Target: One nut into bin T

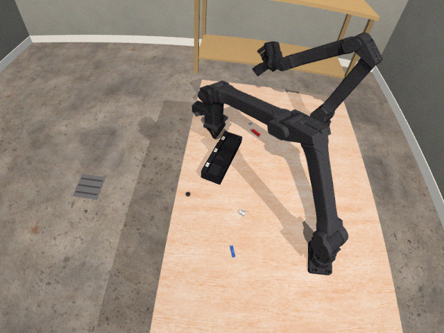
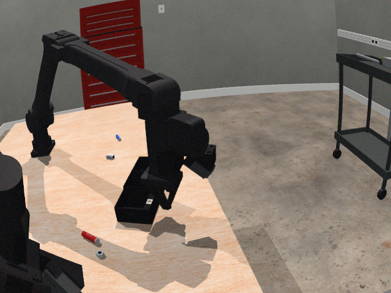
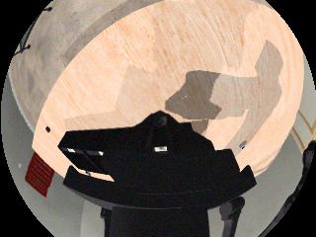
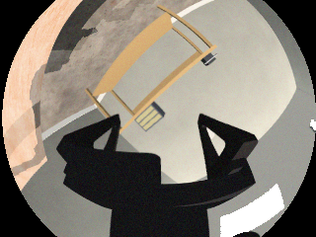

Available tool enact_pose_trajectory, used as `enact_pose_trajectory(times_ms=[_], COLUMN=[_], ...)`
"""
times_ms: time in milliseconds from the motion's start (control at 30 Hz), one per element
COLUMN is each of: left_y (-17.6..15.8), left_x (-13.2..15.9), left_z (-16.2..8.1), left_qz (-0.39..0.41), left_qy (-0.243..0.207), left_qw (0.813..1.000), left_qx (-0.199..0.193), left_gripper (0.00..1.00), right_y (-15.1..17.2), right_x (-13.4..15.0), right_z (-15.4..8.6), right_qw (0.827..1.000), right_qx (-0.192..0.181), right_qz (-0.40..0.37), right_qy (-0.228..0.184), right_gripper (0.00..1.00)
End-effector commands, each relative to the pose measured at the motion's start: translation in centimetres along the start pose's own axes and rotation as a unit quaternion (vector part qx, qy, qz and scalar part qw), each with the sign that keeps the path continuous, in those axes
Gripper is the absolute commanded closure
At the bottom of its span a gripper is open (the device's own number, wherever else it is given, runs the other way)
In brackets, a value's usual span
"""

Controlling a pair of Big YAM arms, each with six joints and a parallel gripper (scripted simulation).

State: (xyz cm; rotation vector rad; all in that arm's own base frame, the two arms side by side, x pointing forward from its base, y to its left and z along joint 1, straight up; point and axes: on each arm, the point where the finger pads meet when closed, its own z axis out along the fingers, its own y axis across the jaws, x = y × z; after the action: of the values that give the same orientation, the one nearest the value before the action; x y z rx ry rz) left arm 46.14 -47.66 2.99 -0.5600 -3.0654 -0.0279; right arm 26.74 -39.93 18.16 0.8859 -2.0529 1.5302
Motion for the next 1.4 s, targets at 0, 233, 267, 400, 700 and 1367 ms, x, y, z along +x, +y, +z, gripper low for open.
enact_pose_trajectory(times_ms=[0,233,267,400,700,1367], left_y=[-0.8,-0.7,-0.7,-0.7,-0.7,-0.8], left_x=[-2.8,-2.8,-2.8,-2.9,-2.9,-2.9], left_z=[-7.1,-6.9,-6.7,-6.3,-7.3,-7.5], left_qz=[0.0,0.0,0.0,0.0,0.0,0.0], left_qy=[-0.052,-0.034,-0.032,-0.03,-0.036,-0.033], left_qw=[0.998,0.999,0.999,0.999,0.999,0.999], left_qx=[0.024,0.016,0.015,0.014,0.017,0.015], left_gripper=[0.89,0.89,0.89,0.89,0.89,0.89], right_y=[-0.1,-0.1,-0.1,-0.1,-0.1,-0.1], right_x=[0.7,0.7,0.7,0.7,0.7,0.7], right_z=[0.3,0.3,0.3,0.3,0.3,0.3], right_qw=[1.0,1.0,1.0,1.0,1.0,1.0], right_qx=[-0.002,-0.002,-0.002,-0.002,-0.002,-0.002], right_qz=[0.006,0.006,0.006,0.006,0.006,0.006], right_qy=[0.007,0.007,0.007,0.007,0.007,0.007], right_gripper=[0.0,0.0,0.0,0.0,0.0,0.0])
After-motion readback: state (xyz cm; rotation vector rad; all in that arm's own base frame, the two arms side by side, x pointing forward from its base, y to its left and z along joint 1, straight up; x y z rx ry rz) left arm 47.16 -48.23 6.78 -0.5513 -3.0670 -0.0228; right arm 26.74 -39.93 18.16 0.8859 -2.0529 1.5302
